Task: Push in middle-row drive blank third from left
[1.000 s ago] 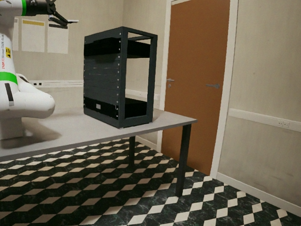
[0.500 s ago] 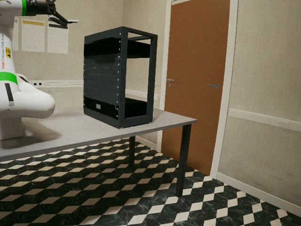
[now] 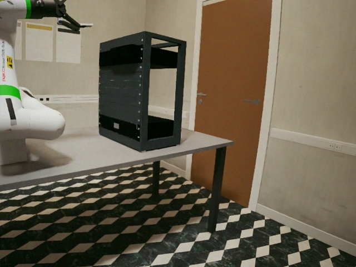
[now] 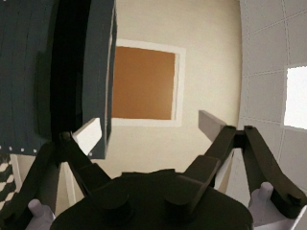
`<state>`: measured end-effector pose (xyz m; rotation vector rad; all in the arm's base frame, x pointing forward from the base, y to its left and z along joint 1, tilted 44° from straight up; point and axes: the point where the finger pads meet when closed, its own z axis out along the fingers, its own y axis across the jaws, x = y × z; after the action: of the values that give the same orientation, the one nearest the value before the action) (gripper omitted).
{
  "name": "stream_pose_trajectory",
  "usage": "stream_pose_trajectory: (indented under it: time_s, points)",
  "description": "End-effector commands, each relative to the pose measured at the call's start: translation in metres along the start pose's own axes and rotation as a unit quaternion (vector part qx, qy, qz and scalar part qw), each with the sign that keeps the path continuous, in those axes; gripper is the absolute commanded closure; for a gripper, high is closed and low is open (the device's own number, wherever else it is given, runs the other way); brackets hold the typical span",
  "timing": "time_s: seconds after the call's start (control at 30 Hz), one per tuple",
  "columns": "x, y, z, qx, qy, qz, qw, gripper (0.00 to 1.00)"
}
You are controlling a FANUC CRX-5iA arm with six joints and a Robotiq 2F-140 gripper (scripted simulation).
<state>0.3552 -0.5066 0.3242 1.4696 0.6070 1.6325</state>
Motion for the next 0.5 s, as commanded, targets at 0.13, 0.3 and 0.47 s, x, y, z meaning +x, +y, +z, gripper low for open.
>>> stream_pose_trajectory:
  time_s: [0.13, 0.3, 0.47]
  points:
    - [-0.0005, 0.0009, 0.0000, 0.000, 0.000, -0.001, 1.000, 0.00]
    - [-0.0020, 0.0016, 0.0004, 0.000, 0.000, -0.002, 1.000, 0.00]
    - [-0.0081, 0.0046, 0.0022, 0.001, -0.002, -0.009, 1.000, 0.00]
